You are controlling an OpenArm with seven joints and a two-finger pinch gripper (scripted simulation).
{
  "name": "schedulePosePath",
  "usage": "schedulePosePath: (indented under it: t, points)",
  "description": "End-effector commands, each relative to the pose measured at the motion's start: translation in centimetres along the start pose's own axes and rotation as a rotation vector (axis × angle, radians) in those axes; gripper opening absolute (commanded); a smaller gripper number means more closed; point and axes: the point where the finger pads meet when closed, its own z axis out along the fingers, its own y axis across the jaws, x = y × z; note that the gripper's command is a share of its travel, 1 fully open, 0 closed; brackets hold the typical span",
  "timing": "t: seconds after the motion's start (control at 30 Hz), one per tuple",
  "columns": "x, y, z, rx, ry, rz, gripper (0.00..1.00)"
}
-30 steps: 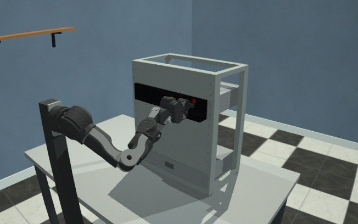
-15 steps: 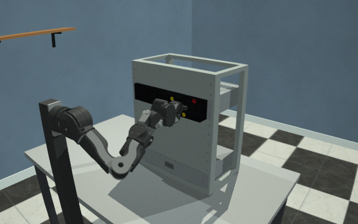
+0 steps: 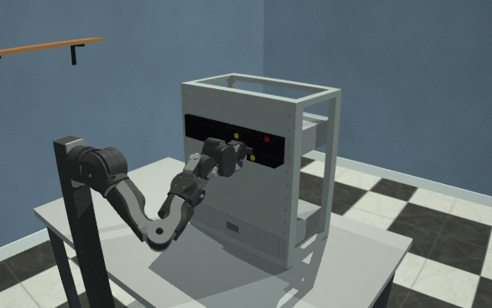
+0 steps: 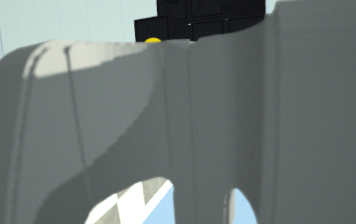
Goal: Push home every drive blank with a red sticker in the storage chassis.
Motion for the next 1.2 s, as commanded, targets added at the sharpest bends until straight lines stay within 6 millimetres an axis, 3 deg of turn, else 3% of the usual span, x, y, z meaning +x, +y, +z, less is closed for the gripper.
schedulePosePath:
  t: [0.0,0.3,0.53,0.77,0.83,1.17]
  points:
    - [-0.1,0.1,-0.1,-0.001,-0.003,0.005,0.00]
    - [-0.1,0.1,-0.2,-0.002,-0.003,0.005,0.00]
    - [-0.1,-0.1,-1.5,0.008,-0.002,0.009,0.00]
    - [0.0,0.0,-4.7,0.008,-0.001,0.005,0.00]
    - [0.0,0.0,-4.7,0.008,-0.001,0.005,0.00]
    - [0.1,0.1,-11.4,0.006,0.000,0.005,0.00]
